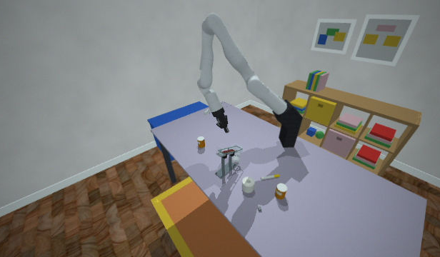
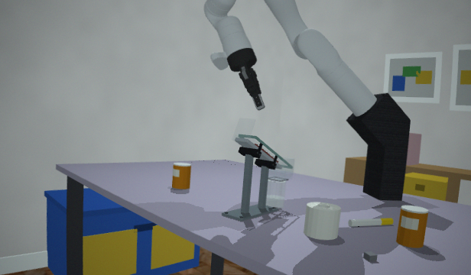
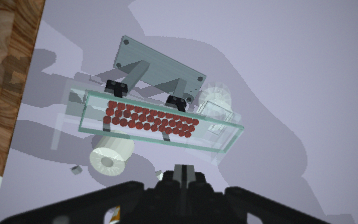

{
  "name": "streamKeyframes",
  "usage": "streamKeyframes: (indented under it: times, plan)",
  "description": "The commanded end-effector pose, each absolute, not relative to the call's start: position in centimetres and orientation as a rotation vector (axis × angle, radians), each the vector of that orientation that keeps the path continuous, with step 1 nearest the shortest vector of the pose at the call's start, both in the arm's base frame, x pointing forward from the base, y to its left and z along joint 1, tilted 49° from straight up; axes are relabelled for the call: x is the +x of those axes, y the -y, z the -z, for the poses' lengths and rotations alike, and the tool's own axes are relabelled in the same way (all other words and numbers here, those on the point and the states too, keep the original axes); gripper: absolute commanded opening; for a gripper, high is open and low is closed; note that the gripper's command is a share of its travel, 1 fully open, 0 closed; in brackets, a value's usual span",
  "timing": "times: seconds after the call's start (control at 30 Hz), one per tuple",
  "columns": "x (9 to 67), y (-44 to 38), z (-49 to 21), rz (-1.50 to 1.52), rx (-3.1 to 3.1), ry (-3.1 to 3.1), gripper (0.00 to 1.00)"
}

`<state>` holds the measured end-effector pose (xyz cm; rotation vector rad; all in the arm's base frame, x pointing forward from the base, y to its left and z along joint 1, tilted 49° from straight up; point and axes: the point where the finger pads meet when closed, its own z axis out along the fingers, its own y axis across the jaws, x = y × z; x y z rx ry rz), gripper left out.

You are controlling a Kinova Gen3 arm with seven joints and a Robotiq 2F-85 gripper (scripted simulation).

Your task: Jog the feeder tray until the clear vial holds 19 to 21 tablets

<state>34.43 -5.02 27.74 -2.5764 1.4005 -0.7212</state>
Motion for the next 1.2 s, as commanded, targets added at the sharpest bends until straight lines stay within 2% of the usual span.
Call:
streamKeyframes:
  times: [0.0,1.17]
  plan:
    - [35.2,4.8,-28.0,0.735,-2.628,-1.369,0.0]
    - [42.5,0.8,-30.8,0.995,-3.28,-0.604,0.0]
